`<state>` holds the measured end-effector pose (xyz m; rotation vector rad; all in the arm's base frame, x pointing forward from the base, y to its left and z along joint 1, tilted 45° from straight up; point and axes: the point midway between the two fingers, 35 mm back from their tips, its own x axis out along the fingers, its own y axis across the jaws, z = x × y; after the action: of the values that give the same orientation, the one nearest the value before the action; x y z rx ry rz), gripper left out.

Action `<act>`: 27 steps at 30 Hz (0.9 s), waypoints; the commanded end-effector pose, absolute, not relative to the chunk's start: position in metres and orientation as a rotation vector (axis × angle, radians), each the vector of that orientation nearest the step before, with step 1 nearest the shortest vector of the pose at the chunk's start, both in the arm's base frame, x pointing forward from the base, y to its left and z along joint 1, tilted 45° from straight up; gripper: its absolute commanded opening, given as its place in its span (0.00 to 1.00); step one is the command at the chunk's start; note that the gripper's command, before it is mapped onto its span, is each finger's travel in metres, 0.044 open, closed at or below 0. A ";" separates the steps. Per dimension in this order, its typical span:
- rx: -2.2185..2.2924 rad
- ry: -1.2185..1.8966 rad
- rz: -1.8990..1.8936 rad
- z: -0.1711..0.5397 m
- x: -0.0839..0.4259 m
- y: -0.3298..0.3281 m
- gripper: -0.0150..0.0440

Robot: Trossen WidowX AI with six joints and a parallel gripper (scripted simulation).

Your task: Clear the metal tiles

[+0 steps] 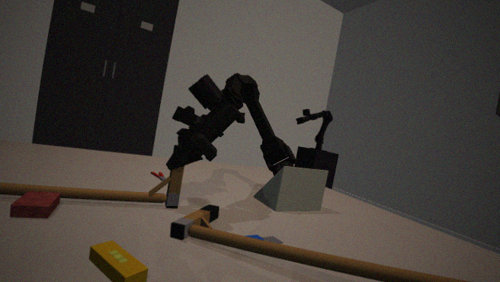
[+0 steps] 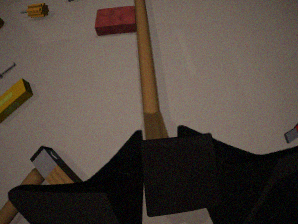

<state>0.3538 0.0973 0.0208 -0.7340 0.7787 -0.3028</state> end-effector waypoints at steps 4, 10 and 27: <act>-0.754 0.789 -0.270 0.025 0.352 0.095 0.25; -0.756 0.790 -0.267 0.030 0.352 0.089 0.25; -0.754 0.799 -0.262 0.029 0.314 0.090 0.25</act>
<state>0.3234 0.0889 0.0282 -0.7616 0.8045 -0.2617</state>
